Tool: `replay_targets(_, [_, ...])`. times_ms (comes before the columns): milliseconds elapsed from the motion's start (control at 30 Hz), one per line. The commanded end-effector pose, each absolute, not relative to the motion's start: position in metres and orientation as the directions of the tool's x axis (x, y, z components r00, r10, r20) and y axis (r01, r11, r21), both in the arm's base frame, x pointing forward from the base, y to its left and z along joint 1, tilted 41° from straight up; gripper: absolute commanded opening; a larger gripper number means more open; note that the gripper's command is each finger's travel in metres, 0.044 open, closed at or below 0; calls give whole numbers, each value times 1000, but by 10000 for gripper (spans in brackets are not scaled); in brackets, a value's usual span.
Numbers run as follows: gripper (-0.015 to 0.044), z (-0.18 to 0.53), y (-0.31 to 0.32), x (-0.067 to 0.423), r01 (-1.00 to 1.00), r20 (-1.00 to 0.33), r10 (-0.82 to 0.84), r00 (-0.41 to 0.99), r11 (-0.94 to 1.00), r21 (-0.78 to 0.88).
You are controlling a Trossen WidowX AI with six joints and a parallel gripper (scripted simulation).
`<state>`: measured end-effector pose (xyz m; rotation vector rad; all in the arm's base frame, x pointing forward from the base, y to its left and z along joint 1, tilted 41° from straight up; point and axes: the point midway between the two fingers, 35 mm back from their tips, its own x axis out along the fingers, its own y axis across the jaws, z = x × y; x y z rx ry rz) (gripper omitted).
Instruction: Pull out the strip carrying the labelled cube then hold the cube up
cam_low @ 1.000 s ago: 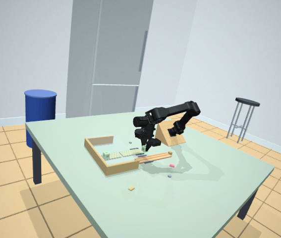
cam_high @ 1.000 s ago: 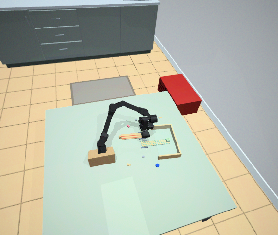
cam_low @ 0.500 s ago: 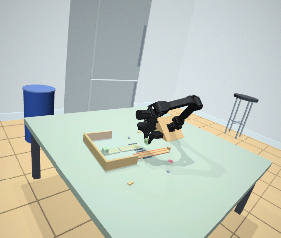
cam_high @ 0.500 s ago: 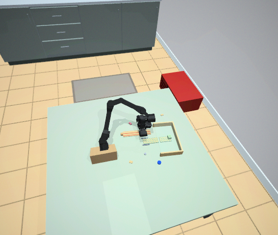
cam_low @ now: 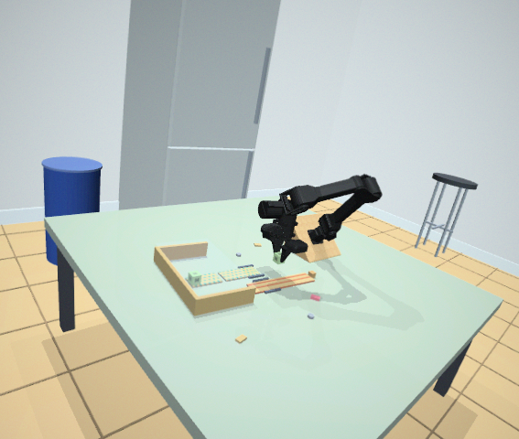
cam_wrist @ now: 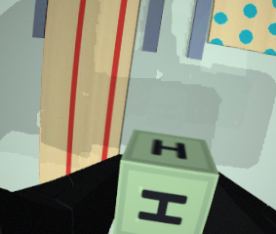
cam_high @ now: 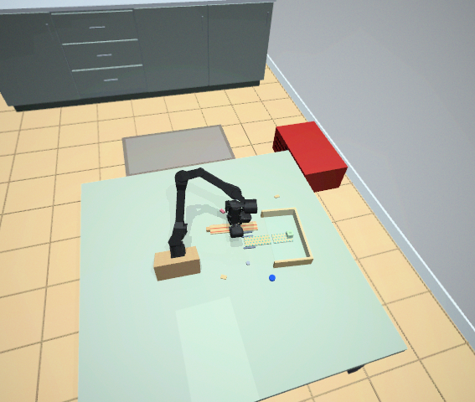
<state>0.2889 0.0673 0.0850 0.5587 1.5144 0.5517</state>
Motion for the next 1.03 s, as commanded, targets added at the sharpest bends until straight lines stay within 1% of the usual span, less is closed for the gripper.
replay_targets(0, [0,91,59,286,9,-762,648,-15,762,648])
replay_targets(200, [0,109,44,286,9,-762,647,-15,762,647])
replay_targets(1000, [0,109,44,286,9,-762,647,-15,762,647])
